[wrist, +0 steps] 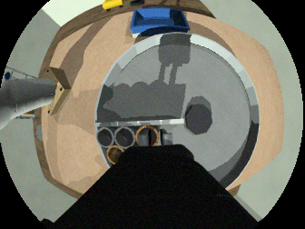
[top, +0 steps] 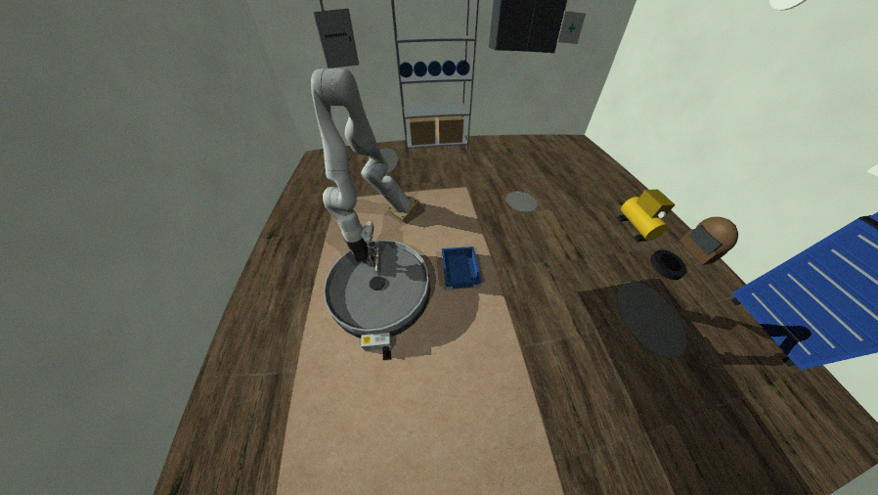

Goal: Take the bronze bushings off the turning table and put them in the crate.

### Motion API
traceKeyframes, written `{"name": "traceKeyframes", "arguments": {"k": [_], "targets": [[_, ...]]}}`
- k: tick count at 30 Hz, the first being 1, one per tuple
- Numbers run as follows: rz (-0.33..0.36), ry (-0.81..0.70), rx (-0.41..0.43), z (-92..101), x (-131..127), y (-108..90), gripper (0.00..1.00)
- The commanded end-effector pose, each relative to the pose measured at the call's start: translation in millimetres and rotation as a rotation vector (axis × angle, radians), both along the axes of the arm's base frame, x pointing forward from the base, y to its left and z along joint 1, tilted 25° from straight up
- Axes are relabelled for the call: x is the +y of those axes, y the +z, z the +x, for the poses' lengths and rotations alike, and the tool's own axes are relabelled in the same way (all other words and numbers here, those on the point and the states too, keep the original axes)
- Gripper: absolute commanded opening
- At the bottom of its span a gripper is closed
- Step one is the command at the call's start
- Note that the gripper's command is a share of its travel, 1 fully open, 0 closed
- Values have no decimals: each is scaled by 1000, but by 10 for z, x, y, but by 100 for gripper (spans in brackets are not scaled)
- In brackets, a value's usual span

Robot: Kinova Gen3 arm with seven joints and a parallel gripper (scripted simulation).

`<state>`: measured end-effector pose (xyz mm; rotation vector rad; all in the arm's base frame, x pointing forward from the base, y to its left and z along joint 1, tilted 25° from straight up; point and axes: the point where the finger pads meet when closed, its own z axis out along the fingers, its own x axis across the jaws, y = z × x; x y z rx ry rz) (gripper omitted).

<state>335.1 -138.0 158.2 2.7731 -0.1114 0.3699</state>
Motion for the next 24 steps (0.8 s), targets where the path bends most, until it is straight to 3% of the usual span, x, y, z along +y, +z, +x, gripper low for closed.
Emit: {"name": "traceKeyframes", "arguments": {"k": [1,23,24], "targets": [[0,0,-1,1,-2,2,45],[0,0,-1,-15,1,-3,45],[0,0,-1,-15,1,-3,0]]}}
